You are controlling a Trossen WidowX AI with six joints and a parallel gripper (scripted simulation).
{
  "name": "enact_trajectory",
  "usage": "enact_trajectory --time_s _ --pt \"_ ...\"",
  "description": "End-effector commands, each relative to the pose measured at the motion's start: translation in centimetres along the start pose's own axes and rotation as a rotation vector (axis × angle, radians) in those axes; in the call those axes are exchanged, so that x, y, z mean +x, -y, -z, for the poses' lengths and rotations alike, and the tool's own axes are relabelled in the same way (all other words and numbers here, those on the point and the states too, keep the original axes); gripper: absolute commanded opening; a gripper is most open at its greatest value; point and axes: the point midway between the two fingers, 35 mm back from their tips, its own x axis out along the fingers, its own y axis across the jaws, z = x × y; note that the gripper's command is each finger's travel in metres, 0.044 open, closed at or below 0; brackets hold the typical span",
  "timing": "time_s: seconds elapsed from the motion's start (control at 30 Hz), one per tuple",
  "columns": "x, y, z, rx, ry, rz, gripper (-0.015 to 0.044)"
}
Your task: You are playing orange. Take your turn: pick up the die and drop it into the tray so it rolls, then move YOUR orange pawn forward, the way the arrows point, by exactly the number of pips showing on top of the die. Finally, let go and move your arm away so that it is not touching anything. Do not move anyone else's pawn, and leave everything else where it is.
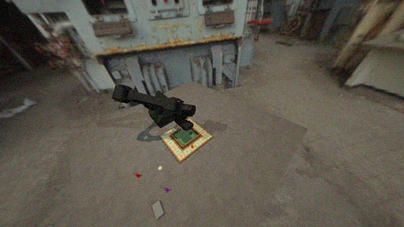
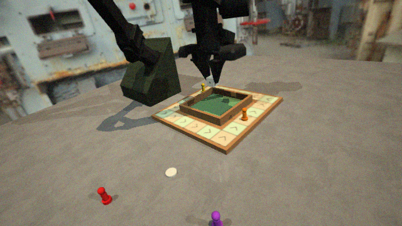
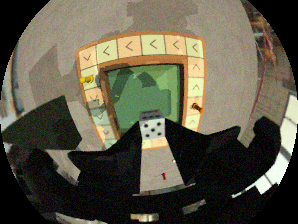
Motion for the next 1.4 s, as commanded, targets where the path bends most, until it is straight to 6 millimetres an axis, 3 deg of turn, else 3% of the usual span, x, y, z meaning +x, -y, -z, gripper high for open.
enact_trajectory --time_s 0.0,0.5,1.0,1.17,1.37 --pt "0.1 0.0 -0.4 -0.031 0.003 0.001 0.0000" --pt "1.4 -1.2 -0.7 -0.042 0.432 -0.119 0.0000" --pt "1.6 -1.3 -0.7 -0.030 0.851 -0.014 0.0000" --pt "-1.7 0.1 2.0 -0.030 0.851 -0.013 0.0000" --pt "-1.8 -0.1 2.0 -0.030 0.851 -0.013 0.0000"
